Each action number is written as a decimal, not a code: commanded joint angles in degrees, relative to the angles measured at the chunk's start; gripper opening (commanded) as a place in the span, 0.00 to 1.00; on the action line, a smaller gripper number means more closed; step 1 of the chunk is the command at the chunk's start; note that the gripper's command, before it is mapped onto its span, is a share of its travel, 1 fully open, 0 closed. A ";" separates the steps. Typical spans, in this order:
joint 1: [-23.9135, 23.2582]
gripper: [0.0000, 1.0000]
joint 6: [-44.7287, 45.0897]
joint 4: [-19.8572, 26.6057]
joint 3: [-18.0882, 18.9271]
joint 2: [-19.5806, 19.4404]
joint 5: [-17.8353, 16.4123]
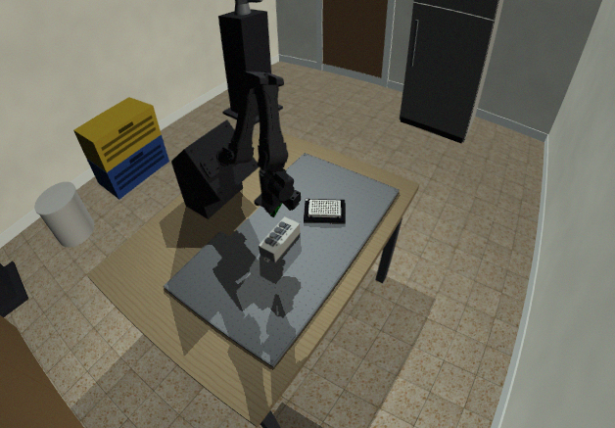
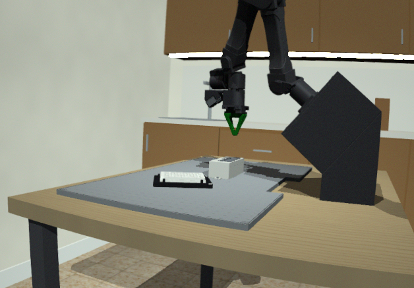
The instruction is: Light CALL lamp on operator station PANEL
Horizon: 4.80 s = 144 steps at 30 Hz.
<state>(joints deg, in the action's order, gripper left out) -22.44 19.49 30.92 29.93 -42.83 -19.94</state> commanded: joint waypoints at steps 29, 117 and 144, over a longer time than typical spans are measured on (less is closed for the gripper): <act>-0.25 0.00 -0.18 -1.29 0.39 1.17 -0.46; 5.83 0.00 -4.56 -18.85 -3.35 -11.97 4.37; 5.83 0.00 -4.56 -18.85 -3.35 -11.97 4.37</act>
<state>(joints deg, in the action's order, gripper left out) -16.49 15.31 13.39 26.06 -55.13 -15.73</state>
